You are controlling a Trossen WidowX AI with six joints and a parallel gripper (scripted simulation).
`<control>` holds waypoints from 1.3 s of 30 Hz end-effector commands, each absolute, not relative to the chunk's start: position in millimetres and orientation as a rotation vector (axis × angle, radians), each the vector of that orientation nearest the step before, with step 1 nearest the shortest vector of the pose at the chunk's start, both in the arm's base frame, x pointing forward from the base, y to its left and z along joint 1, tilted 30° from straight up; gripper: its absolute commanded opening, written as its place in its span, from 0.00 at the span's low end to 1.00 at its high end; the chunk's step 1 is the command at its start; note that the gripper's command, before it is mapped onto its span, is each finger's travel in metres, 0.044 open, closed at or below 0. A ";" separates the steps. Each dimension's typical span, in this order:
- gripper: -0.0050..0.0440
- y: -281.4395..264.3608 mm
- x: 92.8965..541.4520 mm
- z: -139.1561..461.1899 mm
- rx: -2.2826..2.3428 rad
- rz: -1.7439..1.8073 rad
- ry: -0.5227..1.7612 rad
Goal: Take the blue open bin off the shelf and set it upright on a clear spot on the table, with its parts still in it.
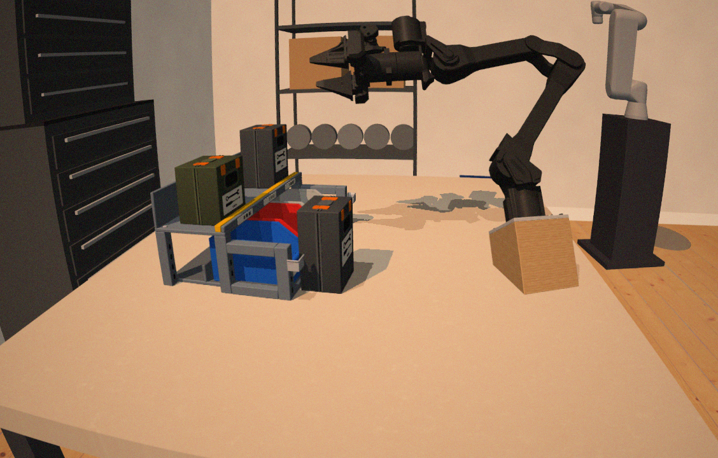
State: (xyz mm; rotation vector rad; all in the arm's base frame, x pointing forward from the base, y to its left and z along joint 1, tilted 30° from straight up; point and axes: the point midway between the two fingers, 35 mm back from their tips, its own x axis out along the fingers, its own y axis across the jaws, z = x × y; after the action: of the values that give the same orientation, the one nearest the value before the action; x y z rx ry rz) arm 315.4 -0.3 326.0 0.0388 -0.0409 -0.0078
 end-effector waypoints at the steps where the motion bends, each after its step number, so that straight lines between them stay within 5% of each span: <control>1: 1.00 -1.2 310.1 326.7 0.000 0.001 -0.065; 10: 1.00 -1.2 310.1 326.7 0.000 0.001 -0.065; 15: 1.00 6.0 257.1 318.9 0.006 -0.005 -0.069; 39: 1.00 12.0 213.9 308.3 0.007 -0.005 -0.065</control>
State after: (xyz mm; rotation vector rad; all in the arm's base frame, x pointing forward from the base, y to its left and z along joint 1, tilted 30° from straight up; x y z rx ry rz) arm 218.3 11.8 310.9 0.0105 -0.0713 0.0027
